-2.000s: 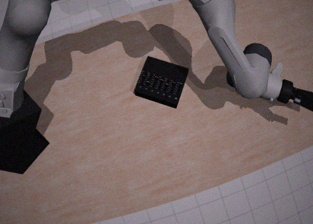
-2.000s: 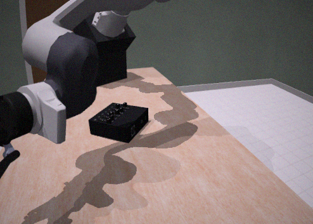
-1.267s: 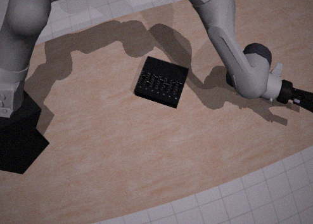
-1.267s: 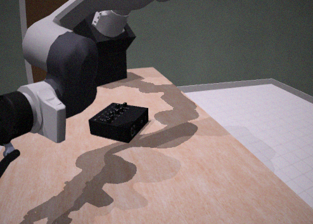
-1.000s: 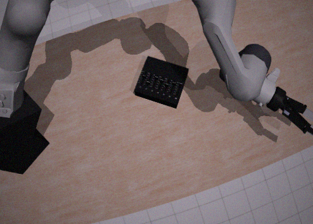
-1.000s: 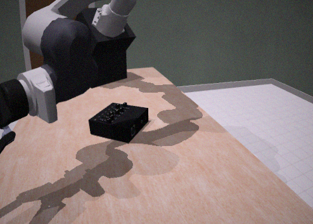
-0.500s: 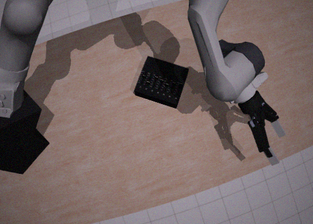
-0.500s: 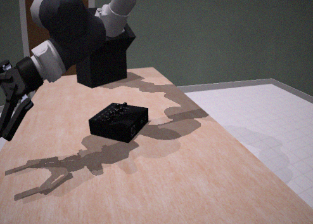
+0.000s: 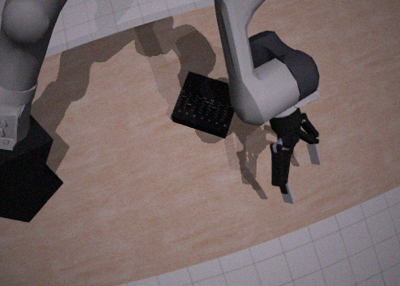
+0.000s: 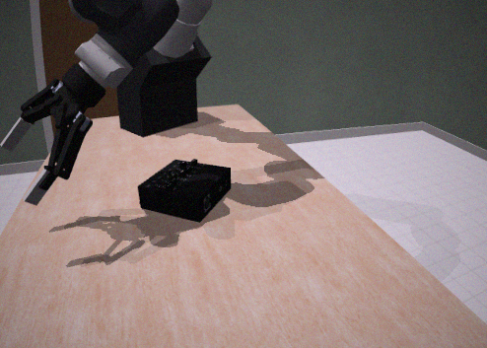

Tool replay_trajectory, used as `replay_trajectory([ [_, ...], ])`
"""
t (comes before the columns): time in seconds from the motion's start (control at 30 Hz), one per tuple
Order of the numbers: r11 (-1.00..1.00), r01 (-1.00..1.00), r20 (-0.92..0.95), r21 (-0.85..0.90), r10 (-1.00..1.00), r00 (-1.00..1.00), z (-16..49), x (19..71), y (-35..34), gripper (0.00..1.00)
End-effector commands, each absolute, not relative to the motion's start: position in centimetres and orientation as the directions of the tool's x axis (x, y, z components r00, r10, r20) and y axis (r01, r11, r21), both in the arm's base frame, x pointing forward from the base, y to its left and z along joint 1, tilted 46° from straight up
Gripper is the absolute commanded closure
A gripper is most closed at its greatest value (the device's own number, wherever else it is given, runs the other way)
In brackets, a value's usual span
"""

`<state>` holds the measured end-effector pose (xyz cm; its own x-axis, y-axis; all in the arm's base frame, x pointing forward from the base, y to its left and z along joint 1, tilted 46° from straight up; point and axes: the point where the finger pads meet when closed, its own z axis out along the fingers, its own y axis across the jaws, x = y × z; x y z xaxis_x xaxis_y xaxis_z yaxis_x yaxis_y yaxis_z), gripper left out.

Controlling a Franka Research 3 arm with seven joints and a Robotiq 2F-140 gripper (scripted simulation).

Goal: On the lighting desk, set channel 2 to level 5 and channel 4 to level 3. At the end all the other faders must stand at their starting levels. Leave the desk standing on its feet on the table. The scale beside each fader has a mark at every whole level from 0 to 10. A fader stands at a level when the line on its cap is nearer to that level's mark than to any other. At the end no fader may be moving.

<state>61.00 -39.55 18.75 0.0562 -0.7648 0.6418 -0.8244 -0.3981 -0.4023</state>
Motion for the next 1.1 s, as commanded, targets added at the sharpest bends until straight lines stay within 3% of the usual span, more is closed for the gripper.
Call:
replay_trajectory([
  [0.0, -0.373, -0.812, 0.578, -0.448, -0.814, 0.055, 18.3, 60.7, -37.4, 0.00],
  [0.23, -0.373, -0.812, 0.578, -0.448, -0.814, 0.055, 18.3, 60.7, -37.4, 0.00],
  [0.27, -0.313, -0.810, 0.473, -0.496, -0.880, 0.050, 17.6, 58.9, -34.0, 0.00],
  [1.07, -0.313, -0.810, 0.473, -0.496, -0.880, 0.050, 17.6, 58.9, -34.0, 0.00],
])
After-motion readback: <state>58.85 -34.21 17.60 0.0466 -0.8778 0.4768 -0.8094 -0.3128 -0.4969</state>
